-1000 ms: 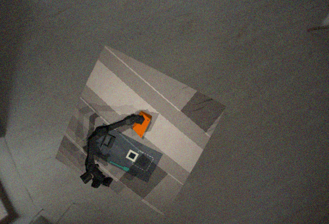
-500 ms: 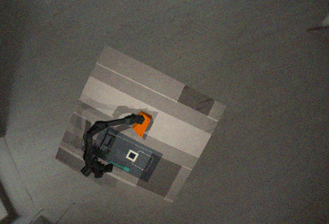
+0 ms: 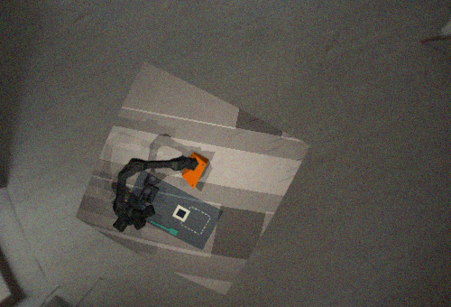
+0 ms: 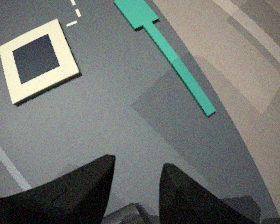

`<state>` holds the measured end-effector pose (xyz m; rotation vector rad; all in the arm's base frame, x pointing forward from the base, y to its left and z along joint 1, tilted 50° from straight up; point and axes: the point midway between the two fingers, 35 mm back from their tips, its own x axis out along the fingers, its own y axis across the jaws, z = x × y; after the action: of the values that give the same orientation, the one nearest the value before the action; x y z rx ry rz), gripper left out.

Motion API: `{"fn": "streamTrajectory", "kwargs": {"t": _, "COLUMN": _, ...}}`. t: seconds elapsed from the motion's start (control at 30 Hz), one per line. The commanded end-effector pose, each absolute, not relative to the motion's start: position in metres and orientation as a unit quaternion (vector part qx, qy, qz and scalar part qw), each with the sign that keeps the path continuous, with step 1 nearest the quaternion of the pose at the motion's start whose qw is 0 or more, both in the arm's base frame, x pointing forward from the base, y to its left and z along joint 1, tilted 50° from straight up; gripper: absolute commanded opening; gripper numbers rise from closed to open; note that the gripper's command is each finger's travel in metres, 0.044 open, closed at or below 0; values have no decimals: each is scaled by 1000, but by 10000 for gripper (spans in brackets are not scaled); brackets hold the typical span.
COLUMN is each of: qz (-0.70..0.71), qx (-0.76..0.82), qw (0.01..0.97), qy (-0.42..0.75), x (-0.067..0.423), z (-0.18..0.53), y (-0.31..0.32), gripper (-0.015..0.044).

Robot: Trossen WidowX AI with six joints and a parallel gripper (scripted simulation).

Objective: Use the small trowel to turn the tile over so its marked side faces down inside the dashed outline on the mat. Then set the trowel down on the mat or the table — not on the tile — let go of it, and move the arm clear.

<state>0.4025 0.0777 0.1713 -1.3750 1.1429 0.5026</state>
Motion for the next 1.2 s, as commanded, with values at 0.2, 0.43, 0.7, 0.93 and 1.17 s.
{"fn": "streamTrajectory", "kwargs": {"t": 0.2, "qz": 223, "qx": -665, "qw": 468, "qy": 537, "x": 361, "z": 180, "y": 26, "gripper": 100}}
{"fn": "streamTrajectory", "kwargs": {"t": 0.43, "qz": 236, "qx": -703, "qw": 362, "qy": 564, "x": 330, "z": 189, "y": -8, "gripper": 100}}
{"fn": "streamTrajectory", "kwargs": {"t": 0.7, "qz": 260, "qx": -729, "qw": 236, "qy": 588, "x": 295, "z": 202, "y": -41, "gripper": 100}}
{"fn": "streamTrajectory", "kwargs": {"t": 0.93, "qz": 262, "qx": -730, "qw": 226, "qy": 589, "x": 293, "z": 204, "y": -44, "gripper": 100}}
{"fn": "streamTrajectory", "kwargs": {"t": 1.17, "qz": 260, "qx": -729, "qw": 234, "qy": 588, "x": 294, "z": 204, "y": -43, "gripper": 100}}
